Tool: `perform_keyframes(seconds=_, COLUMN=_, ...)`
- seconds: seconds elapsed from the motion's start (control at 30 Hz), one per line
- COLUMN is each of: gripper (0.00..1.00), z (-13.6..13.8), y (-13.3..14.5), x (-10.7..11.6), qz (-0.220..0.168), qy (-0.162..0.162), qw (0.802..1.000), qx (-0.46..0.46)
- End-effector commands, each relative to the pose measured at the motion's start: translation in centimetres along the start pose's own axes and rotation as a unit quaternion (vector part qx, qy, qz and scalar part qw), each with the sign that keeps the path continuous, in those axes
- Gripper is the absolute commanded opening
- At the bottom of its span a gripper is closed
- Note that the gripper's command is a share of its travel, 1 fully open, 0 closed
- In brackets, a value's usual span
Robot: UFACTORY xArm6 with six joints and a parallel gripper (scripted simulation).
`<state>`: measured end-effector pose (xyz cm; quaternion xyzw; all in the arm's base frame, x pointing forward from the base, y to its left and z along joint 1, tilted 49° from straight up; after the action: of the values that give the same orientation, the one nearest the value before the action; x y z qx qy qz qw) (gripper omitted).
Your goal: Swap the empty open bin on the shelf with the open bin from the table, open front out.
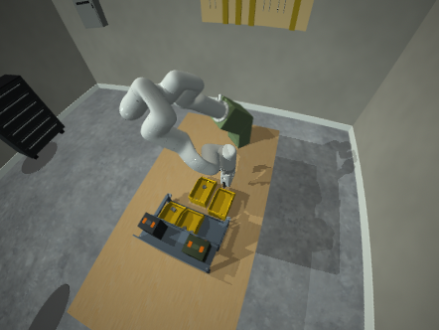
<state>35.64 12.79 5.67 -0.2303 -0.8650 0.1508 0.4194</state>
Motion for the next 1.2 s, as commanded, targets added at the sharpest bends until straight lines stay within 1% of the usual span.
perform_keyframes(seconds=0.0, gripper=0.0, z=0.0, y=0.0, x=0.1, qz=-0.001, qy=-0.001, qw=1.0, qx=0.0)
perform_keyframes(seconds=0.5, gripper=0.0, z=-0.1, y=0.0, x=0.1, qz=-0.001, qy=-0.001, qw=1.0, qx=0.001)
perform_keyframes(seconds=0.67, gripper=0.0, z=-0.3, y=-0.1, x=0.2, qz=0.0, qy=-0.001, qw=1.0, qx=0.024)
perform_keyframes(seconds=0.8, gripper=0.0, z=-1.0, y=-0.3, x=0.5, qz=0.0, qy=-0.001, qw=0.997, qx=0.081)
perform_keyframes(seconds=0.87, gripper=0.0, z=-1.0, y=-0.3, x=0.5, qz=0.0, qy=-0.001, qw=0.997, qx=0.081)
perform_keyframes(seconds=0.93, gripper=0.0, z=-1.5, y=-0.5, x=0.8, qz=0.001, qy=-0.001, qw=0.992, qx=0.123)
perform_keyframes(seconds=1.03, gripper=0.0, z=-2.4, y=-0.9, x=1.3, qz=0.002, qy=-0.001, qw=0.98, qx=0.2)
perform_keyframes(seconds=1.17, gripper=0.0, z=-3.8, y=-1.6, x=2.0, qz=0.002, qy=-0.002, qw=0.953, qx=0.302)
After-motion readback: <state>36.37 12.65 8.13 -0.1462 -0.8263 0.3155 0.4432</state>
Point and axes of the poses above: the point where the finger pads meet when closed, its own x axis back along the fingers, its own z axis across the jaws, y = z × x, the point moved 10 cm from there along x, back along the fingers, and after that the axes turned 2 degrees about -x, right-handed, at the moved point
